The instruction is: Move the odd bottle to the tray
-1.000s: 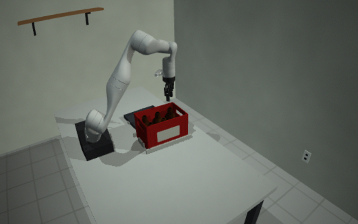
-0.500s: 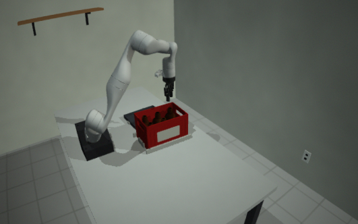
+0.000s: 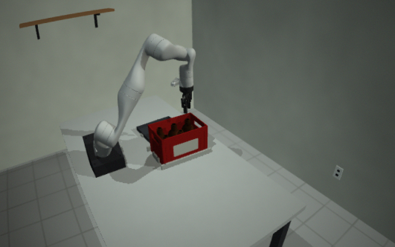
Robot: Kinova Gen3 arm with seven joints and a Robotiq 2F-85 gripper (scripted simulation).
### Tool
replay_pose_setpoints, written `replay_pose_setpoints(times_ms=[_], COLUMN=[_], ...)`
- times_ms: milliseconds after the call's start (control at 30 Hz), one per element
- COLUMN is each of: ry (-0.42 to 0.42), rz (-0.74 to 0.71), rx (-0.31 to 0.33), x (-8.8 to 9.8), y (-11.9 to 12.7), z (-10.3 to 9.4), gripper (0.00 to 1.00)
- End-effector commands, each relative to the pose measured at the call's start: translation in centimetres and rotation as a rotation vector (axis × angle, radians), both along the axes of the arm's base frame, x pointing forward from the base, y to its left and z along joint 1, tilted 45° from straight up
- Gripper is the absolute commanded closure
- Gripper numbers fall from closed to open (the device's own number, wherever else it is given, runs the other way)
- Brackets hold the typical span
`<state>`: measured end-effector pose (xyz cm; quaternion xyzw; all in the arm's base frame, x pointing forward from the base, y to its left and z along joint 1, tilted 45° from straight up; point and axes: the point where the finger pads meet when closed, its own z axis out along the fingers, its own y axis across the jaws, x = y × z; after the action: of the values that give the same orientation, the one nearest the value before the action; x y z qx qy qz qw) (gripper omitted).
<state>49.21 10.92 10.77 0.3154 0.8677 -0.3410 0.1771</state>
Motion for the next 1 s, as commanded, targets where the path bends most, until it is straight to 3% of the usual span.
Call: replay_pose_setpoints(times_ms=[0,967], ry=[0.001,0.001], rz=[-0.001,-0.001], rx=[-0.001,-0.001], x=[0.0,0.3], y=[-0.3,-2.2], z=[-0.2,-2.1], gripper=[0.36,0.36])
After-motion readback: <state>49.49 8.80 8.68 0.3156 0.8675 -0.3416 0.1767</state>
